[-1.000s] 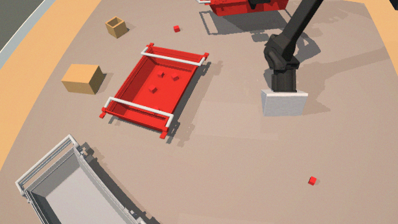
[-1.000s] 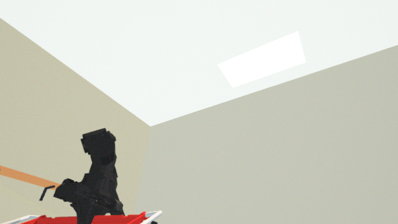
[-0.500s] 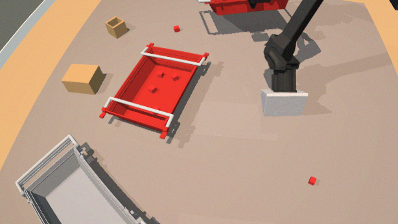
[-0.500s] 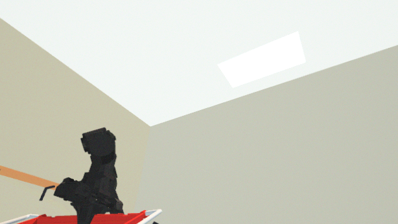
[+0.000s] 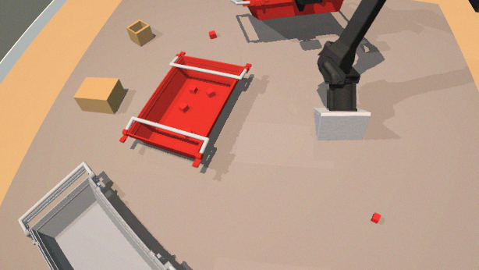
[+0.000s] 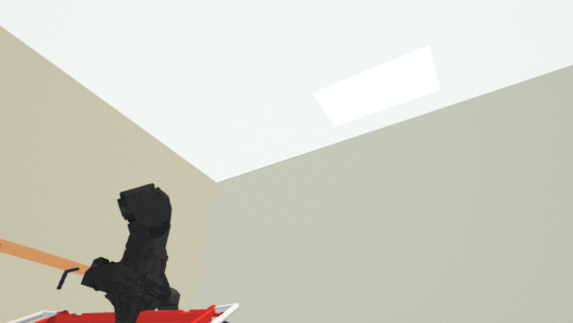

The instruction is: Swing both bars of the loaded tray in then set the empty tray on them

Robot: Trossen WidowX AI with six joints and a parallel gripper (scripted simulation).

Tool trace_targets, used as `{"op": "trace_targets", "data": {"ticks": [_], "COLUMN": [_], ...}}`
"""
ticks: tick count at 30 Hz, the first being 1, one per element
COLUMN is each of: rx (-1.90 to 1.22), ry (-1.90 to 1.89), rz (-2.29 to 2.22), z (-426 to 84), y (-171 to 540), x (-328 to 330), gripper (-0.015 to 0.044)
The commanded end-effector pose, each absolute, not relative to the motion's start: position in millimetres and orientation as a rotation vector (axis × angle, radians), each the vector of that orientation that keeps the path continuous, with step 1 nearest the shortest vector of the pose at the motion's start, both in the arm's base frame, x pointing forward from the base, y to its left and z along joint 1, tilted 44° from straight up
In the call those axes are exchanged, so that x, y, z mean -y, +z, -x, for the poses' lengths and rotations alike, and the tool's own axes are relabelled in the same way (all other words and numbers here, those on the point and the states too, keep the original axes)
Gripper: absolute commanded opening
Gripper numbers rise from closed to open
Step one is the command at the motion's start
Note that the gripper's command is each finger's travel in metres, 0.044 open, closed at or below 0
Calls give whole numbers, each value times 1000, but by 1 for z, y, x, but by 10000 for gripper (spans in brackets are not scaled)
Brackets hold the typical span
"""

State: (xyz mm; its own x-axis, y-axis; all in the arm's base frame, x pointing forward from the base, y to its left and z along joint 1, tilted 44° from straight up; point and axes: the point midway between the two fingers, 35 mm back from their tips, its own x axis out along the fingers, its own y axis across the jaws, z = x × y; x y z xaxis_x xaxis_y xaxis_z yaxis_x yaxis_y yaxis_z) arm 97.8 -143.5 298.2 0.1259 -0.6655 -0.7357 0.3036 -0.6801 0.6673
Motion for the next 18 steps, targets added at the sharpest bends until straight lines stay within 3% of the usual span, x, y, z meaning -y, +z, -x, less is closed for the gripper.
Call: {"op": "trace_targets", "data": {"ticks": [1,18], "rx": [342,150], "ry": [-1626,-1615], "rz": [-1666,-1626], "z": [-108,-166], "y": [303,290], "x": [142,127], "gripper": [0,0]}}
